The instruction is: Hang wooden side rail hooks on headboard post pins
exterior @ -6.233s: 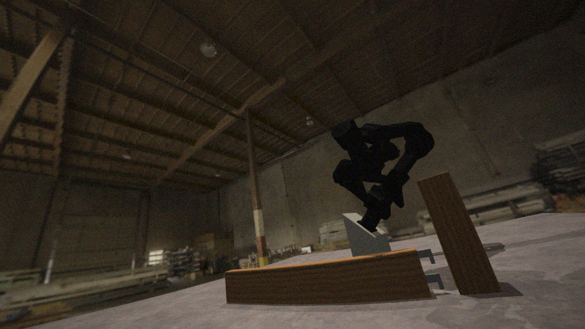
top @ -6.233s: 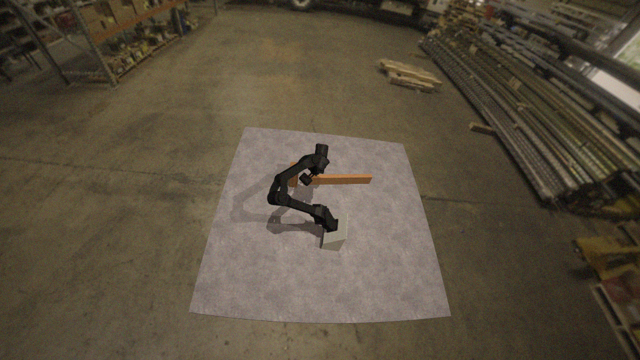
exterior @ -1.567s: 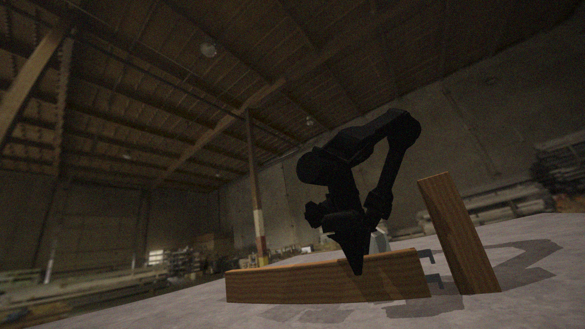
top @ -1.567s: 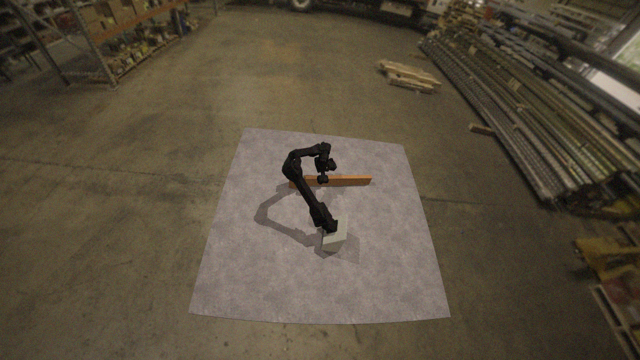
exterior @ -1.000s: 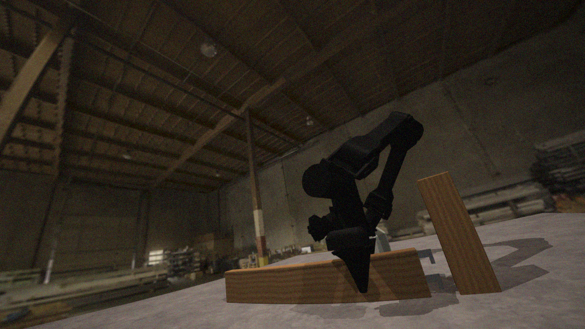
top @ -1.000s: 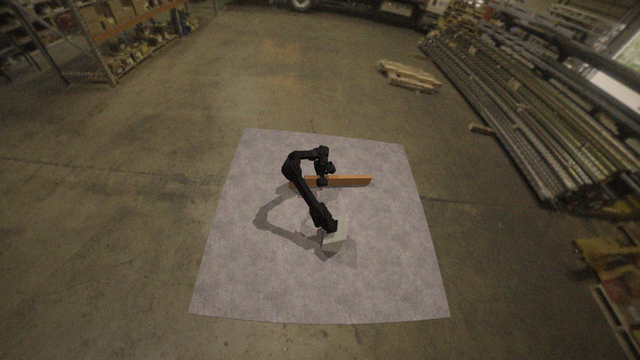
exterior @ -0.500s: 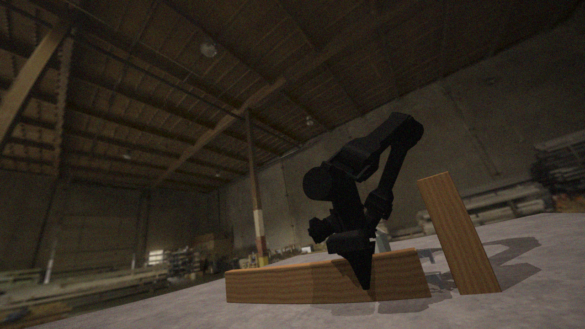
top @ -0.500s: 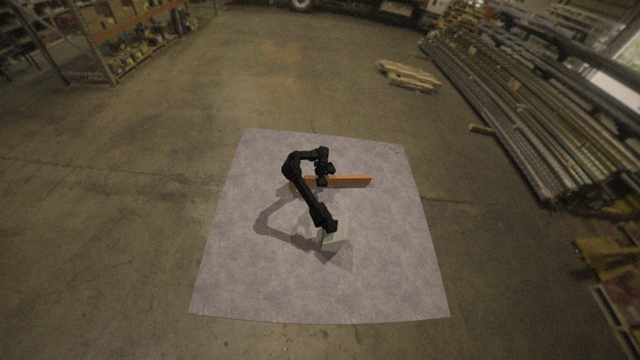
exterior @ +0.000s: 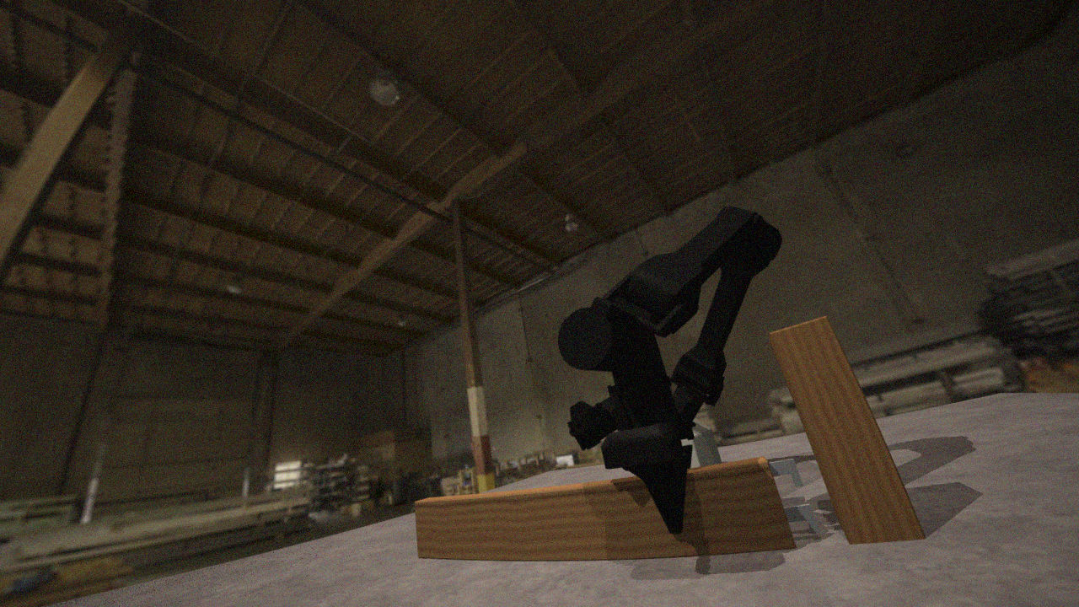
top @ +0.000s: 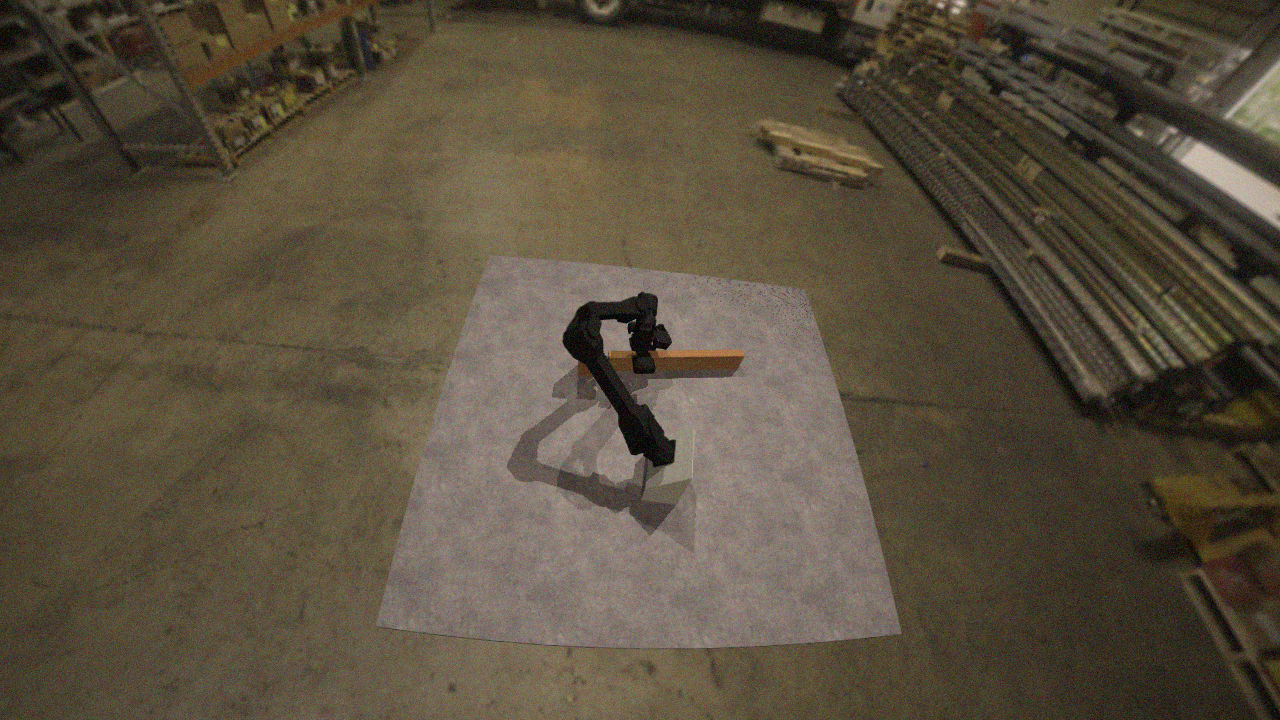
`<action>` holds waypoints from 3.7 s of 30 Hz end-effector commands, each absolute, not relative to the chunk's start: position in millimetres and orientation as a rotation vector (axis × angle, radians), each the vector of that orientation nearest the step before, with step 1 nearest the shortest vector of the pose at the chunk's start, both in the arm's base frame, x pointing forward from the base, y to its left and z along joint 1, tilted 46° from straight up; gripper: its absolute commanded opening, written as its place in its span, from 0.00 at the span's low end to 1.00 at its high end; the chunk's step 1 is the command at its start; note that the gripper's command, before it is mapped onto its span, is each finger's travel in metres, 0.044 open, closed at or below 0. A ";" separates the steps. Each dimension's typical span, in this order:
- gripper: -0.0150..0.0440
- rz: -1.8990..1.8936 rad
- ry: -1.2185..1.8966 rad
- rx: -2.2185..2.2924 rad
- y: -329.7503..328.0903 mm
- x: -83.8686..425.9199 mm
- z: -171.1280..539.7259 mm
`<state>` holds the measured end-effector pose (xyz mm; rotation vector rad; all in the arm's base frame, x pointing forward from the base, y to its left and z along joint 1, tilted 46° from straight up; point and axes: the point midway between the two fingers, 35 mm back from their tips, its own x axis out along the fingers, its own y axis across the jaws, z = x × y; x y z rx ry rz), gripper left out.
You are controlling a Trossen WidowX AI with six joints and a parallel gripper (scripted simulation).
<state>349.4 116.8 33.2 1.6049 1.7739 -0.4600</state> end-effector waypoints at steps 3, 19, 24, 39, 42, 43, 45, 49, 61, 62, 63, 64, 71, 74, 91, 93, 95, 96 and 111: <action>0.25 -0.497 1.780 1.635 116.4 344.6 32.6; 0.25 -0.595 1.781 1.702 115.0 331.3 31.2; 0.25 -0.595 1.781 1.702 114.8 329.2 31.0; 0.25 -0.596 1.781 1.702 114.2 322.9 30.4; 0.25 -0.596 1.781 1.702 114.1 321.6 30.2; 0.25 -0.596 1.781 1.702 114.0 321.2 30.2; 0.25 -0.579 1.773 1.694 114.2 325.5 30.4; 0.25 -0.579 1.773 1.694 114.2 325.5 30.4; 0.25 -0.596 1.781 1.702 113.4 325.5 31.2; 0.25 -0.596 1.781 1.702 113.3 325.5 31.3; 0.25 -0.596 1.781 1.702 113.2 325.5 31.4; 0.25 -0.596 1.781 1.702 113.1 325.5 31.5; 0.25 -0.596 1.781 1.702 112.2 325.5 32.3; 0.25 -0.596 1.781 1.702 111.8 325.5 32.7; 0.25 -0.596 1.781 1.702 109.8 325.5 34.6; 0.25 -0.596 1.781 1.702 109.5 325.5 34.8; 0.25 -0.596 1.781 1.702 109.3 325.5 35.1; 0.25 -0.596 1.781 1.702 109.2 325.5 35.2; 0.25 -0.596 1.780 1.702 107.4 325.5 36.9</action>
